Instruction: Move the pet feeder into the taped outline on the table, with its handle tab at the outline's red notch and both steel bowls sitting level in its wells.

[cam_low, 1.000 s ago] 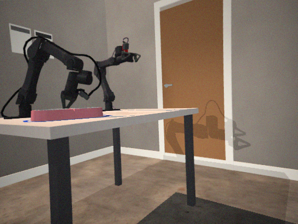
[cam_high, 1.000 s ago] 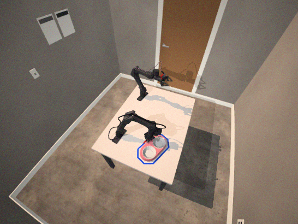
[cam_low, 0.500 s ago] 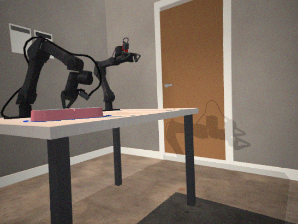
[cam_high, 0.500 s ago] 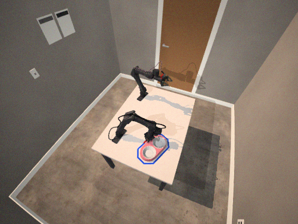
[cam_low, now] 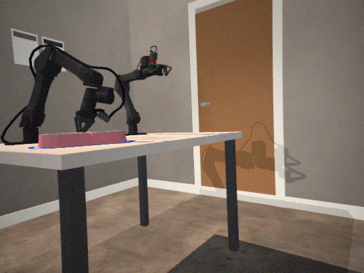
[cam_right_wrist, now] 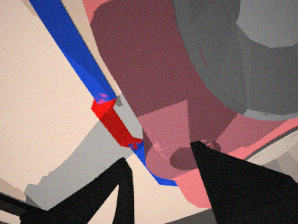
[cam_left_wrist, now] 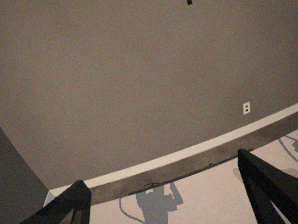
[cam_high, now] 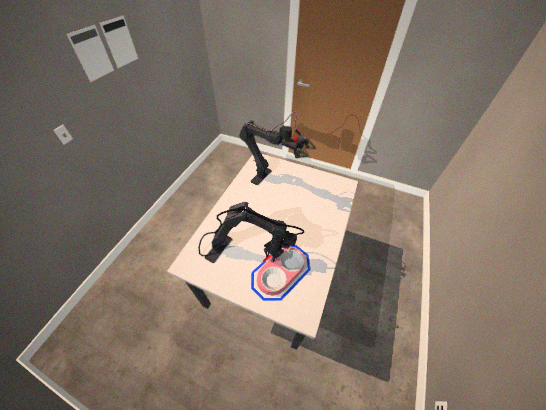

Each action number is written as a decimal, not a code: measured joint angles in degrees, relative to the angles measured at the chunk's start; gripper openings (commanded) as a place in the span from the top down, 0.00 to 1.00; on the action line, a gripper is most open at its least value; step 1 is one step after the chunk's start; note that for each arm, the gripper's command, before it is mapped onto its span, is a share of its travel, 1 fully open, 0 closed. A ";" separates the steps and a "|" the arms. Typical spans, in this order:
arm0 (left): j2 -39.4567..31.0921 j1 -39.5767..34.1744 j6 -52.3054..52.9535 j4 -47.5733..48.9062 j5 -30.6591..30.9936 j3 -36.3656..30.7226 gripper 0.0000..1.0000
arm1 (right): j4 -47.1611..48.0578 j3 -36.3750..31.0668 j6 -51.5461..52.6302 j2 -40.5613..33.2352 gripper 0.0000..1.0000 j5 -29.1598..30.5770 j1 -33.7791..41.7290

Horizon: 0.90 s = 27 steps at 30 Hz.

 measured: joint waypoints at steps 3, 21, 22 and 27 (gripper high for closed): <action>0.00 0.00 0.00 0.00 0.00 0.00 0.00 | 0.00 0.00 -0.02 0.00 0.53 0.00 0.00; 0.00 0.00 0.00 0.00 0.00 0.00 0.00 | -1.55 2.08 0.20 -0.02 0.53 -0.44 0.52; 0.00 0.00 0.00 0.00 0.00 0.00 0.00 | -1.97 2.67 0.28 -0.02 0.53 -0.50 0.63; 0.00 0.00 0.00 0.00 0.00 0.00 0.00 | -4.74 6.49 0.81 -0.09 0.53 -0.72 1.33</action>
